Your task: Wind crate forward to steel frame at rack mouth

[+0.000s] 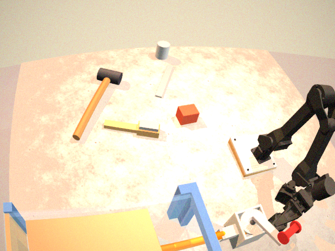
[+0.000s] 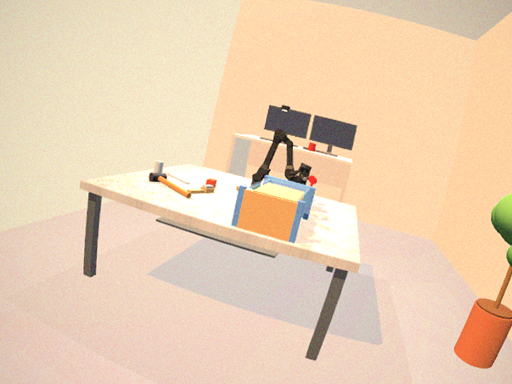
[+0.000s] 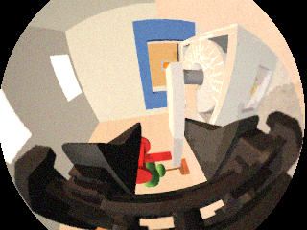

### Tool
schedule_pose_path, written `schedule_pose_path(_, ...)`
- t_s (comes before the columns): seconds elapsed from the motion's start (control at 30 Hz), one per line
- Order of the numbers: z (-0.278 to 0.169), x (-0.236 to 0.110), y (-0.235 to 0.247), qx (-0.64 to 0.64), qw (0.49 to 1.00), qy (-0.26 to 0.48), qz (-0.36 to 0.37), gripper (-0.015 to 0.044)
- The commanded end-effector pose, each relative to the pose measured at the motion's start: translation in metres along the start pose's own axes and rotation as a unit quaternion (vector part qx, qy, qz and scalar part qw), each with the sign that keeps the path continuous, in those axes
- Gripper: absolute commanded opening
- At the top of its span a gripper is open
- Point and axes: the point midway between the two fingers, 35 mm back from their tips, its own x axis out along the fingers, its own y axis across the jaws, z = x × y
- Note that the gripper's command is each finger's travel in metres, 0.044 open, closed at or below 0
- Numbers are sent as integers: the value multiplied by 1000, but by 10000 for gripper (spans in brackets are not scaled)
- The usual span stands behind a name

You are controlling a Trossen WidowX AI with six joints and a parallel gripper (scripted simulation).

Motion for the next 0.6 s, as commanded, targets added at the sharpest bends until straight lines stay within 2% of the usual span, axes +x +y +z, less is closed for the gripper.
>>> schedule_pose_path(0.0,0,0,0,1,1000,0,0,240)
schedule_pose_path(0.57,4,0,1,0,1000,0,0,240)
